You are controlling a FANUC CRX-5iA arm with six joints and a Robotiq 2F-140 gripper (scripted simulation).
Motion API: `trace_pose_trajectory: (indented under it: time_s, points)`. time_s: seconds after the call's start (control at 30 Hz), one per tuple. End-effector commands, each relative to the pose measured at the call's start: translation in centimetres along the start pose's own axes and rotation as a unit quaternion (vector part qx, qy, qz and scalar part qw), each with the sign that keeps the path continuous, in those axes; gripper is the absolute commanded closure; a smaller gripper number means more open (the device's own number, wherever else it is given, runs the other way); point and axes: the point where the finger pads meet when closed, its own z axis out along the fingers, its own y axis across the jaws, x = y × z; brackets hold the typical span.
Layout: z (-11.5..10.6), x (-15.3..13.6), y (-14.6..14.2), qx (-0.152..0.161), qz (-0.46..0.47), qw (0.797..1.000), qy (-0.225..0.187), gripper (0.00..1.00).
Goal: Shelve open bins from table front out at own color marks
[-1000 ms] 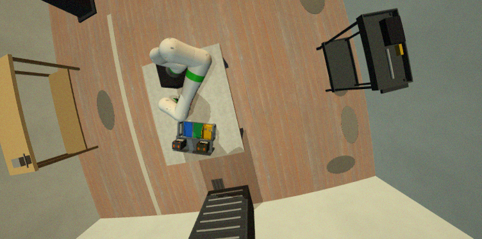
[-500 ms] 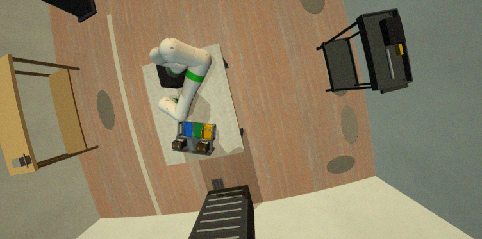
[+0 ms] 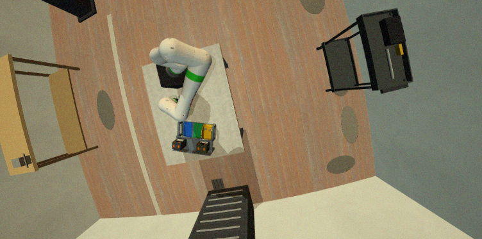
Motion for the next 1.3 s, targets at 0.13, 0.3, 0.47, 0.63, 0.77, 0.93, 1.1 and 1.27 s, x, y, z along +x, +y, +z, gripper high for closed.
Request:
trace_pose_trajectory:
  time_s: [0.13,0.3,0.47,0.63,0.77,0.93,1.1,1.27]
  points:
    - [0.0,0.0,0.0,0.000,0.000,1.000,0.000,1.00]
    - [0.0,0.0,0.0,0.000,0.000,1.000,0.000,1.00]
    - [0.0,0.0,0.0,0.000,0.000,1.000,0.000,1.00]
    - [-0.1,0.0,0.0,0.000,0.000,1.000,0.000,1.00]
    - [-0.4,0.0,0.0,0.000,0.000,1.000,0.000,1.00]
    - [-0.6,0.0,0.0,0.000,0.000,1.000,0.000,1.00]
    - [-1.2,0.0,0.0,0.000,0.000,1.000,0.000,1.00]
    - [-1.8,0.0,0.0,0.000,0.000,1.000,0.000,1.00]
